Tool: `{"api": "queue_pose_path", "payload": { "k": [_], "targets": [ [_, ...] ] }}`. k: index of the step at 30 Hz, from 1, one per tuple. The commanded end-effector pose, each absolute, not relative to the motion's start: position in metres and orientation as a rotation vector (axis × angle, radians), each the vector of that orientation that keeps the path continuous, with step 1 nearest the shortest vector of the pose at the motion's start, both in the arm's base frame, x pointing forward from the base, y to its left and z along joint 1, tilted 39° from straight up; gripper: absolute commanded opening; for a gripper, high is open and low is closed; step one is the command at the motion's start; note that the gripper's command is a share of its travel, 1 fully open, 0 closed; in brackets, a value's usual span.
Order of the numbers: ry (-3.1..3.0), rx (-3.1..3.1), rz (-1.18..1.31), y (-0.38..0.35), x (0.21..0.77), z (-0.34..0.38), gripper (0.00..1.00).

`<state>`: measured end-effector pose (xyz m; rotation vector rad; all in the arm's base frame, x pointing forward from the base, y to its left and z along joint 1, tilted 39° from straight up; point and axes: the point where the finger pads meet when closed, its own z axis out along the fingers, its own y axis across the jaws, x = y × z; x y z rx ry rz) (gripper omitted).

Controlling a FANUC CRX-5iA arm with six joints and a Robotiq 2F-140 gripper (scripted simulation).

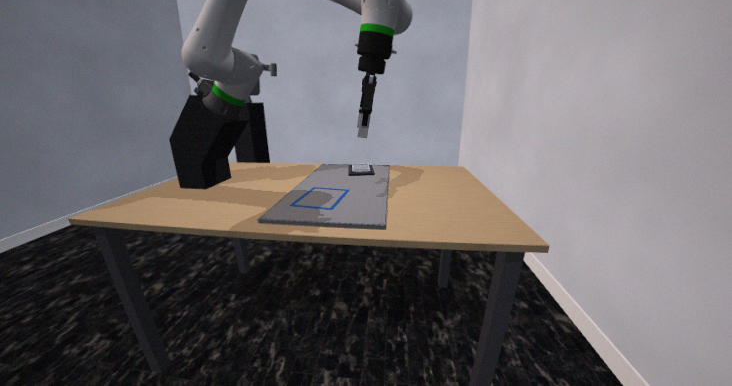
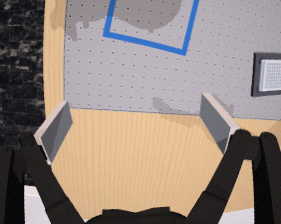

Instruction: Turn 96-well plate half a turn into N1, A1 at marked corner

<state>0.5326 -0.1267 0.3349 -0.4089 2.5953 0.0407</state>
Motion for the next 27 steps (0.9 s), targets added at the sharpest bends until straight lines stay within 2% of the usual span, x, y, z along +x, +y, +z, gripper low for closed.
{"api": "queue_pose_path", "payload": {
  "k": [1,17,27],
  "targets": [
    [2.595,-0.409,0.04,-0.127,0.533,0.335,1.0],
    [2.595,-0.409,0.04,-0.127,0.533,0.335,1.0],
    [2.574,-0.838,-0.094,-0.103,0.537,0.304,1.0]
  ]
}}
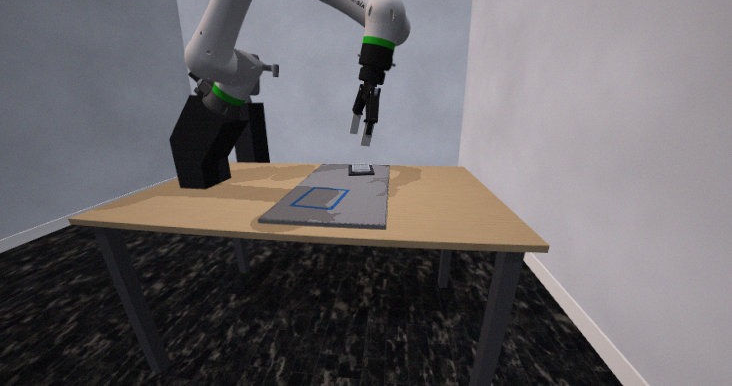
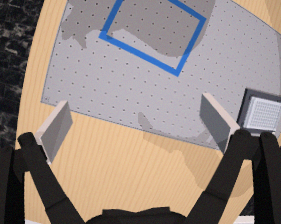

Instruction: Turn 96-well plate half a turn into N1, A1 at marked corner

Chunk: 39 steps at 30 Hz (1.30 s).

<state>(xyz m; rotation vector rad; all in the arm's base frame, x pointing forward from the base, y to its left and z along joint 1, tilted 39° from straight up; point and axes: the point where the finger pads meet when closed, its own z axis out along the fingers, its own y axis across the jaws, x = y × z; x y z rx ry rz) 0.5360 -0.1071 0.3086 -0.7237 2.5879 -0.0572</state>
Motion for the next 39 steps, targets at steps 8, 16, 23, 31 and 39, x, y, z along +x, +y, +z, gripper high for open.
{"api": "queue_pose_path", "payload": {
  "k": [8,16,23,31,39],
  "targets": [
    [2.529,-1.098,-0.17,-0.089,0.539,0.287,1.0],
    [2.428,-1.442,-0.263,-0.072,0.542,0.271,1.0],
    [2.323,-1.696,-0.329,-0.062,0.543,0.262,1.0],
    [2.167,-1.985,-0.399,-0.044,0.546,0.249,1.0],
    [1.946,-2.299,-0.471,-0.026,0.548,0.238,1.0]
  ]
}}
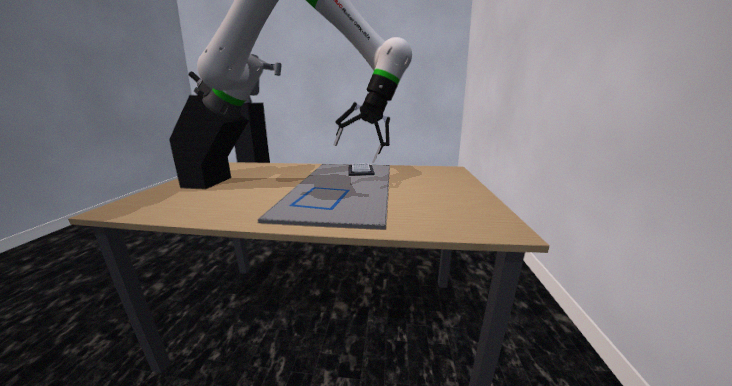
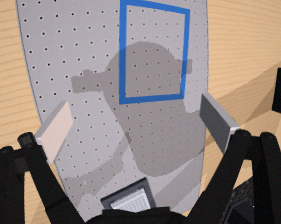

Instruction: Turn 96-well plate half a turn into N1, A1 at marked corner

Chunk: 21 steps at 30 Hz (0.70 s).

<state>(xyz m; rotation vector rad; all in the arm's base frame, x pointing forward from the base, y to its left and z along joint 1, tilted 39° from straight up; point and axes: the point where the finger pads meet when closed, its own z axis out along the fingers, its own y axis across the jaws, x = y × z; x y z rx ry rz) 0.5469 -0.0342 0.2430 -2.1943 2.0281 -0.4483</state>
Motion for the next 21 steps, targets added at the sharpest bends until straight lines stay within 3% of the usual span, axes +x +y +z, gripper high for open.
{"api": "queue_pose_path", "payload": {
  "k": [1,21],
  "targets": [
    [1.946,-2.299,-0.471,-0.026,0.548,0.238,1.0],
    [1.328,-2.883,-0.592,0.016,0.553,0.22,1.0]
  ]
}}
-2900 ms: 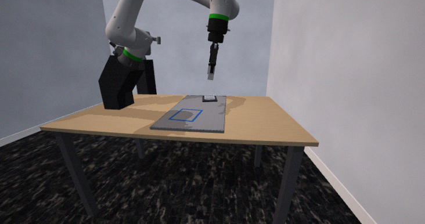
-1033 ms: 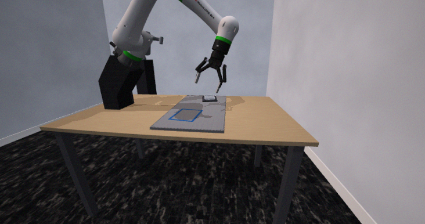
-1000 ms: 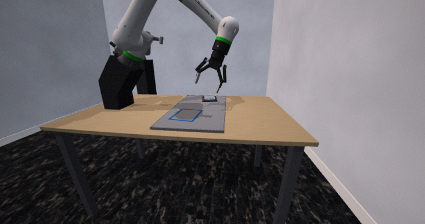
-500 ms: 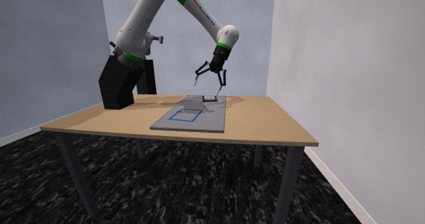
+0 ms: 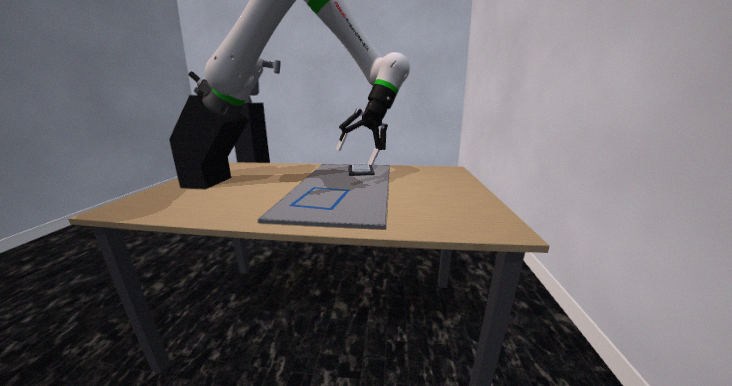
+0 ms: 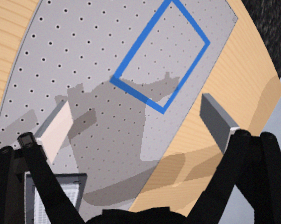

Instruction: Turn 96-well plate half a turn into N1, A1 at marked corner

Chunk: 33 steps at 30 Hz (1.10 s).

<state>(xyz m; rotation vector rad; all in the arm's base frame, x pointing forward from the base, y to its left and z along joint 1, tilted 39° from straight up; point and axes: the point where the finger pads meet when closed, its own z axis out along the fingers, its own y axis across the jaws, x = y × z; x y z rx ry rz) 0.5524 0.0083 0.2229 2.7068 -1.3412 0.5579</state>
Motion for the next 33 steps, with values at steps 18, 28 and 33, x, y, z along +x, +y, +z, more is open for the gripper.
{"api": "queue_pose_path", "payload": {
  "k": [18,28,33],
  "targets": [
    [-0.488,2.785,0.563,0.066,0.557,0.207,1.0],
    [-0.028,2.724,0.542,0.092,0.558,0.203,1.0],
    [0.105,2.692,0.533,0.101,0.558,0.201,1.0]
  ]
}}
